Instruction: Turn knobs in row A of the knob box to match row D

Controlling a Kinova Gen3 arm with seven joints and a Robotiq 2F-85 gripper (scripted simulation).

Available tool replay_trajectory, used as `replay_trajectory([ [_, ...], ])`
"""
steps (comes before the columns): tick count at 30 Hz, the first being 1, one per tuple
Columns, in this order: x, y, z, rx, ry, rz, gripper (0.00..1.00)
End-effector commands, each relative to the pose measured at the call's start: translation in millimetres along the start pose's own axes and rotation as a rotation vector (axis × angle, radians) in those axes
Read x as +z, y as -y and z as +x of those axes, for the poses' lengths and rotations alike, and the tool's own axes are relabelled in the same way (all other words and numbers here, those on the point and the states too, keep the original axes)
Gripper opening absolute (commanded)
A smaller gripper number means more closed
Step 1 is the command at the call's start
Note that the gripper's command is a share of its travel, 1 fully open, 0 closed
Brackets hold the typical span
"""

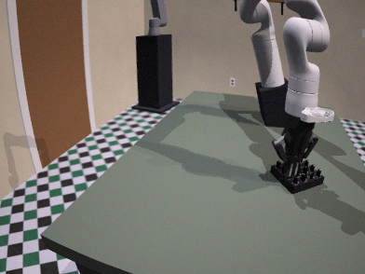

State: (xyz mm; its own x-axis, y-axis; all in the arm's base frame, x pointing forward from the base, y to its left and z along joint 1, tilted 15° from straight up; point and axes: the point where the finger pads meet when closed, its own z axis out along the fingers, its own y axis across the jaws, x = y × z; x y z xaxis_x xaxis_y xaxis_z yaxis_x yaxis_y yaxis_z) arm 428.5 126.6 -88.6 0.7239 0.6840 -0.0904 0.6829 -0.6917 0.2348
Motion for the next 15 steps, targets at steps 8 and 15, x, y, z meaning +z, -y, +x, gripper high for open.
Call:
replay_trajectory([
  [8,-0.6,-0.1,0.7,-0.002,-0.002,0.000,0.08],
  [15,-0.6,-0.1,0.7,-0.014,-0.002,0.000,0.08],
])
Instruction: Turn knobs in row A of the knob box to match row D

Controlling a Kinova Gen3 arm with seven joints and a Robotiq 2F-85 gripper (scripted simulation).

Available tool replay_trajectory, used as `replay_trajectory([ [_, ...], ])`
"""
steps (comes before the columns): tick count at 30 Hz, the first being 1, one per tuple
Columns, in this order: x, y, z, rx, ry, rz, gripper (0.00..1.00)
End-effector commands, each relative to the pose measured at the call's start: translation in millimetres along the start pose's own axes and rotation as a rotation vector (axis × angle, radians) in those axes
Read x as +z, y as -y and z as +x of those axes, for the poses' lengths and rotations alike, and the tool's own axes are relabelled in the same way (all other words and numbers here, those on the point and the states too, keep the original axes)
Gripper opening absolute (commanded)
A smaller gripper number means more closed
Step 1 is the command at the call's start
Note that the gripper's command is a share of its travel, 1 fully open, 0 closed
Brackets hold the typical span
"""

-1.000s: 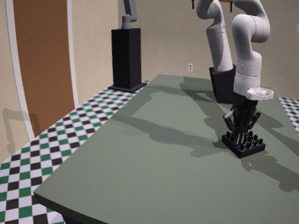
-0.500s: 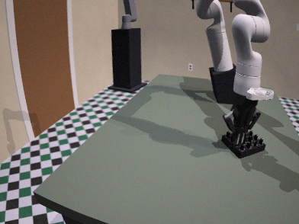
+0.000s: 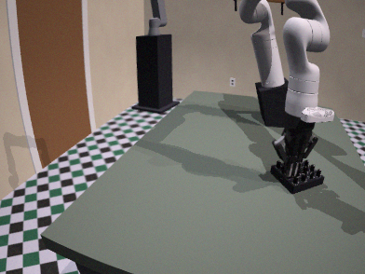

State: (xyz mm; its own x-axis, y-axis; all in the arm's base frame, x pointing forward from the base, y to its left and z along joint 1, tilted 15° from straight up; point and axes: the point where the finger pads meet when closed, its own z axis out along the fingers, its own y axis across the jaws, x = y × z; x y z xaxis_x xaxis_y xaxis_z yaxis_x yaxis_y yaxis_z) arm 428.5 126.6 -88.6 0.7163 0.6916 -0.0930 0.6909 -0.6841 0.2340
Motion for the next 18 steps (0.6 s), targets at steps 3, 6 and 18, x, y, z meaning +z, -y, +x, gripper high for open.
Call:
replay_trajectory([
  [3,-0.6,-0.1,0.7,-0.016,-0.002,0.000,0.08],
  [6,-0.6,-0.1,0.7,-0.036,-0.002,0.000,0.08],
  [18,-0.6,-0.1,0.7,-0.149,-0.002,0.000,0.08],
])
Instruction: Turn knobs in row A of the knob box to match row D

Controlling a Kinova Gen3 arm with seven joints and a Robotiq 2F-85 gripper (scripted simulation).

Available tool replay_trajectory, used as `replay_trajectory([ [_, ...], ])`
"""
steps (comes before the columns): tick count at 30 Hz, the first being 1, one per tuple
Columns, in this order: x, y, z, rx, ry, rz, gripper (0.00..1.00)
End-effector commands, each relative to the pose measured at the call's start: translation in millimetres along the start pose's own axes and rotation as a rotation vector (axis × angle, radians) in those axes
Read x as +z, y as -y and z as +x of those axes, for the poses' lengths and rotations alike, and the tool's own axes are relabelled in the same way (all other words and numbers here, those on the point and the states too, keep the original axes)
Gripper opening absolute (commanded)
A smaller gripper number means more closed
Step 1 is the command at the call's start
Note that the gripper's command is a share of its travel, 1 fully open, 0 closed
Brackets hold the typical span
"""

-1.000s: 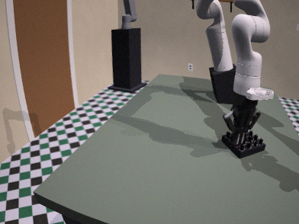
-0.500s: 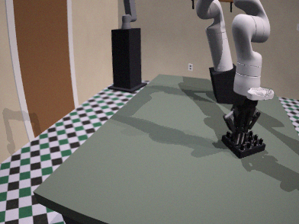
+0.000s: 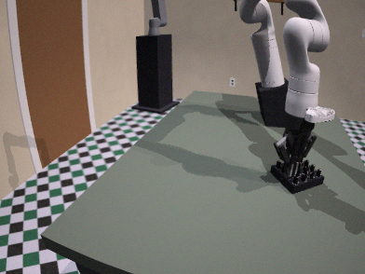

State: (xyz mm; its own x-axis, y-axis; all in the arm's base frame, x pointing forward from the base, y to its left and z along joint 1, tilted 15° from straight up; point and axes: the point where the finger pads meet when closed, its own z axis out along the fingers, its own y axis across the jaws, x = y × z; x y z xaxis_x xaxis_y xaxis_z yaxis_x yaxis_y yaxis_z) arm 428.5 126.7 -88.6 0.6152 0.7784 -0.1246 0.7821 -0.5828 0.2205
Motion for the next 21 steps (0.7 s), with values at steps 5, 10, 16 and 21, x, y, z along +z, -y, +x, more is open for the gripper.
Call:
replay_trajectory([
  [5,-0.6,-0.2,0.7,-0.097,-0.002,0.001,0.08],
  [10,-0.6,-0.2,0.7,-0.200,-0.002,0.001,0.08],
  [16,-0.6,-0.2,0.7,-0.293,-0.002,0.001,0.08],
  [21,-0.6,-0.2,0.7,-0.420,-0.002,0.001,0.08],
])
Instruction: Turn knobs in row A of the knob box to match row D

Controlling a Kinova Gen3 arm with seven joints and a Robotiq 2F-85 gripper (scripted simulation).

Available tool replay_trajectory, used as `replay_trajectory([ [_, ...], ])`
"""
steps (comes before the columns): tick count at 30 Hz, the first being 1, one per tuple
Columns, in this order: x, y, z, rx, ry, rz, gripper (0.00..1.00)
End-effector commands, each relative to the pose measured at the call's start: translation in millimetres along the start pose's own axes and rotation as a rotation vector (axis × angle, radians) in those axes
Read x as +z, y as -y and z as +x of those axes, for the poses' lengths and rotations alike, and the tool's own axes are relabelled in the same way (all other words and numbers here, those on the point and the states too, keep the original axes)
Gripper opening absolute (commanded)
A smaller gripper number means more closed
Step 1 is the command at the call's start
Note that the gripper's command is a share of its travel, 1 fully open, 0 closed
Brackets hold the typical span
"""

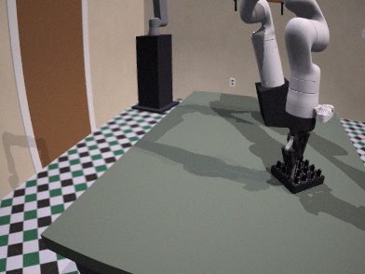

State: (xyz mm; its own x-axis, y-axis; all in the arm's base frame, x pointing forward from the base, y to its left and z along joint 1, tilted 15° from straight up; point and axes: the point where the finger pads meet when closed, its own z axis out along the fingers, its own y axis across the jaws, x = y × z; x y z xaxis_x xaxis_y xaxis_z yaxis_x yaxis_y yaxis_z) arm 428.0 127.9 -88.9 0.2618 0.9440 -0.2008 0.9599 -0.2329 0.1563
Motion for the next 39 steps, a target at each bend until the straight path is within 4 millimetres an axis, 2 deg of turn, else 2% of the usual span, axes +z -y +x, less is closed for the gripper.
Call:
replay_trajectory([
  [1,-0.6,-1.3,-0.7,-0.046,-0.003,0.002,0.08],
  [24,-0.6,-1.3,-0.7,-0.605,-0.003,0.001,0.08],
  [26,-0.6,-1.3,-0.7,-0.605,-0.003,0.001,0.08],
  [39,-0.6,-1.3,-0.7,-0.877,-0.003,0.001,0.08],
])
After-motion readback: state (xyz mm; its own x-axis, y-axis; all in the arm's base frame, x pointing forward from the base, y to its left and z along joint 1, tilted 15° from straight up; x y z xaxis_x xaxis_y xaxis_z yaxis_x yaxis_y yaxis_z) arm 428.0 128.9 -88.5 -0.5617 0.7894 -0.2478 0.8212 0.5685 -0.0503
